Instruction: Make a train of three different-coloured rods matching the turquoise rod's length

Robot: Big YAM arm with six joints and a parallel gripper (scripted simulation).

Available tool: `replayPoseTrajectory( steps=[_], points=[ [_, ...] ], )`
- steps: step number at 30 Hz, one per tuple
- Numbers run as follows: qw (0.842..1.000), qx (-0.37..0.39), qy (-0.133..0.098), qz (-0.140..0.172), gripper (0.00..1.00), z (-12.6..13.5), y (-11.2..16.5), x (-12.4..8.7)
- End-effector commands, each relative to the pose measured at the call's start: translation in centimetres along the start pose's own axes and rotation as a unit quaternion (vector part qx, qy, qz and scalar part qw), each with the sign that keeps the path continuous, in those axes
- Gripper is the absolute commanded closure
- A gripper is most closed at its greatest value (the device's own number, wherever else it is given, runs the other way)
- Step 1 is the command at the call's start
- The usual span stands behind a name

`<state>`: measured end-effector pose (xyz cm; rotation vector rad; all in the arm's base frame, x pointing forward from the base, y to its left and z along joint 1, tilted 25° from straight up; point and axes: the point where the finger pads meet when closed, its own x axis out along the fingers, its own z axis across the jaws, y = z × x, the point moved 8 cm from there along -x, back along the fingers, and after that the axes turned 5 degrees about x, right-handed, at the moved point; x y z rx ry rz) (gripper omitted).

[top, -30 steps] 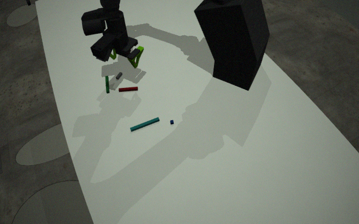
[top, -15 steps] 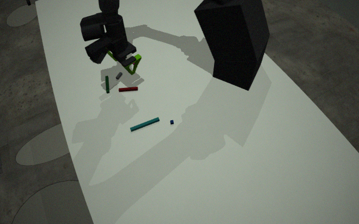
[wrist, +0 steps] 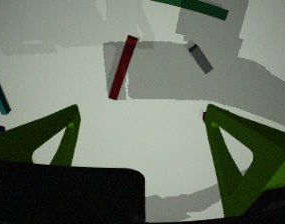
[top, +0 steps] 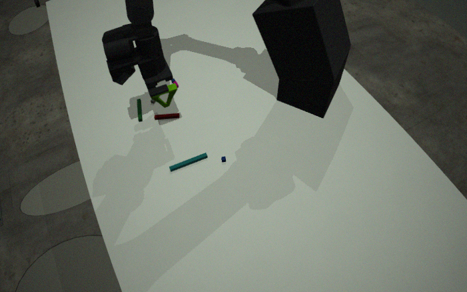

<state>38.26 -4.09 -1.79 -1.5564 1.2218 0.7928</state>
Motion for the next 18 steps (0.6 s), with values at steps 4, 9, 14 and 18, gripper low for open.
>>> replayPoseTrajectory(
  steps=[4,9,14,18],
  points=[
    [0.994,0.110,-0.001,0.002,0.00,1.9,-0.6,0.2],
    [0.986,0.164,0.000,0.005,0.00,2.5,-0.4,0.4],
    [0.984,0.181,0.002,0.005,0.00,2.1,-0.5,0.5],
    [0.983,0.181,0.002,0.004,0.77,2.1,-0.6,0.4]
  ],
)
